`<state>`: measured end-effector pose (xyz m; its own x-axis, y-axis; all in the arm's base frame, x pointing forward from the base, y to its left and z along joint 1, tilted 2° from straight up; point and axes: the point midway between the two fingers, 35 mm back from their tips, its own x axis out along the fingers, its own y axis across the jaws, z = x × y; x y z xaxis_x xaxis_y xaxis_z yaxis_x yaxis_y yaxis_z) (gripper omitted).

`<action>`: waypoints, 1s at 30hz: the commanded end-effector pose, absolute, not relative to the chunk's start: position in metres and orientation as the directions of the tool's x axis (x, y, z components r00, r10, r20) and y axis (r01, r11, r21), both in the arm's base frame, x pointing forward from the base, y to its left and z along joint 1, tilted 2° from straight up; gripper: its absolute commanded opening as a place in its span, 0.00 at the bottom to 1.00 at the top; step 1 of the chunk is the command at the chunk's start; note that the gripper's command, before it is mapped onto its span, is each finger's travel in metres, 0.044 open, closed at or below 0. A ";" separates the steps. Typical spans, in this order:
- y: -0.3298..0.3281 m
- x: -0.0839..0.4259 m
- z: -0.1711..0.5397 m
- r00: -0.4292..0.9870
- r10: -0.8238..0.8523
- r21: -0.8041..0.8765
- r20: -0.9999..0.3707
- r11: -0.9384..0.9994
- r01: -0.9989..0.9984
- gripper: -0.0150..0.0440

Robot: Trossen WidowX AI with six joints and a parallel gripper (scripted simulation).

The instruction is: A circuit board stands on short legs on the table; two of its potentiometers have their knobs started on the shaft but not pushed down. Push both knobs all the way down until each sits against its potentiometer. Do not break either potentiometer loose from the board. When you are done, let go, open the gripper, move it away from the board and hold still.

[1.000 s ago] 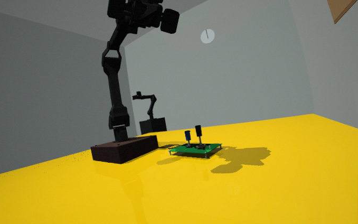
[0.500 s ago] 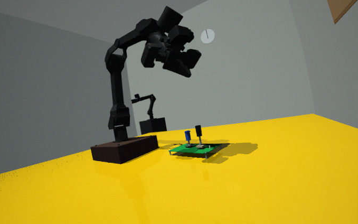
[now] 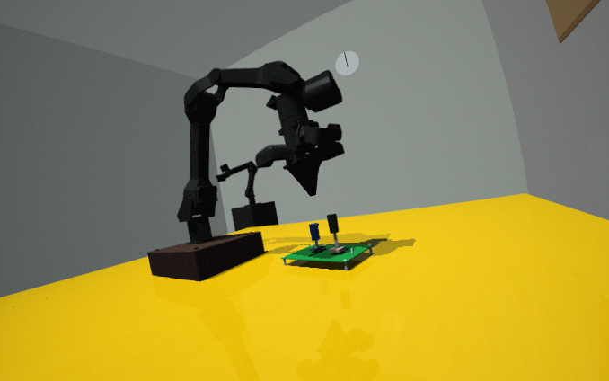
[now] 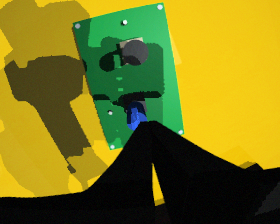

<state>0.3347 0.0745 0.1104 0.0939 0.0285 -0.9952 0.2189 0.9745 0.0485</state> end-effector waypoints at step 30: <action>0.084 0.319 0.057 0.009 0.025 0.027 -1.000 0.972 0.233 0.25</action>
